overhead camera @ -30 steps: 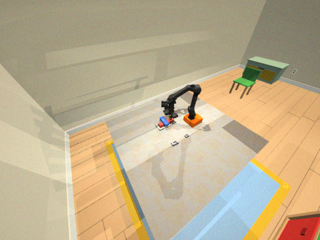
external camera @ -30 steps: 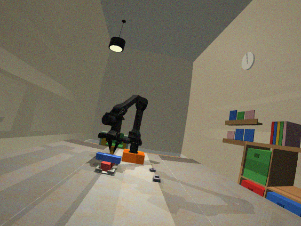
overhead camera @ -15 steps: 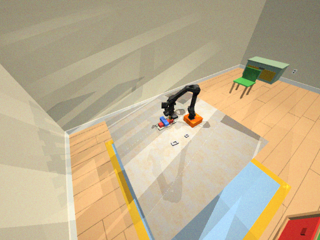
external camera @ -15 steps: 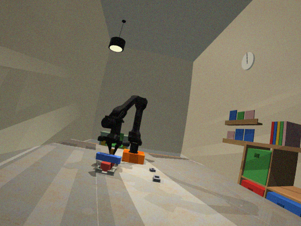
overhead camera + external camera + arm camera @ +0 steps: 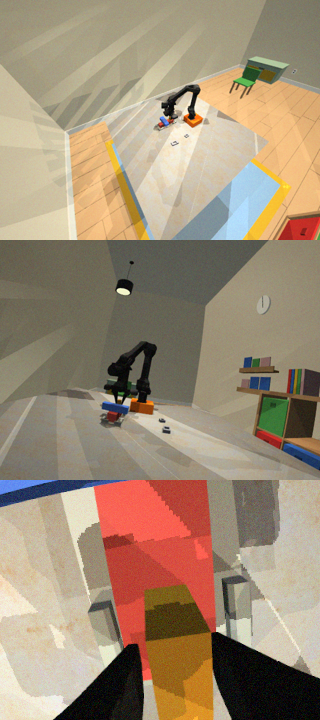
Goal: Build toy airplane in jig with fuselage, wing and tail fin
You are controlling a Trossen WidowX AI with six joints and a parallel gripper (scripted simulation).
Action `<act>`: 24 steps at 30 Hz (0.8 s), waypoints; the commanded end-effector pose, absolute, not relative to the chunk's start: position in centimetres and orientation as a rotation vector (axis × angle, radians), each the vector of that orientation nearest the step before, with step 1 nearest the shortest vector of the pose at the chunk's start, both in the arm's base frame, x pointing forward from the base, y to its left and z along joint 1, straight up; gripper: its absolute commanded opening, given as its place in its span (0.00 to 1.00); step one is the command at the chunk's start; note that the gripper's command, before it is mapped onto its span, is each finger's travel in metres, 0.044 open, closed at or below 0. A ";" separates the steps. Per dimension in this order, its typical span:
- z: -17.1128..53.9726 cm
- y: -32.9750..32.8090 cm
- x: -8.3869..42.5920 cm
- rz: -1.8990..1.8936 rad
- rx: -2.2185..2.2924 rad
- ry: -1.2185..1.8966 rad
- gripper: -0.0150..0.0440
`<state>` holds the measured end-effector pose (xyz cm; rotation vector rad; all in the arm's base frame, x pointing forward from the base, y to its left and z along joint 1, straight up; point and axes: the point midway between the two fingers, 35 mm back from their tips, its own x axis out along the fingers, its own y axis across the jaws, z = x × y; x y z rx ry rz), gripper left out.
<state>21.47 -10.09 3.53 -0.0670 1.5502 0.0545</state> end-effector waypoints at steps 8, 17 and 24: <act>3.6 -10.1 21.5 0.054 -0.068 1.550 0.69; 11.6 -10.1 21.5 0.057 -0.067 1.548 0.69; 12.7 -10.3 21.7 0.057 -0.067 1.548 0.69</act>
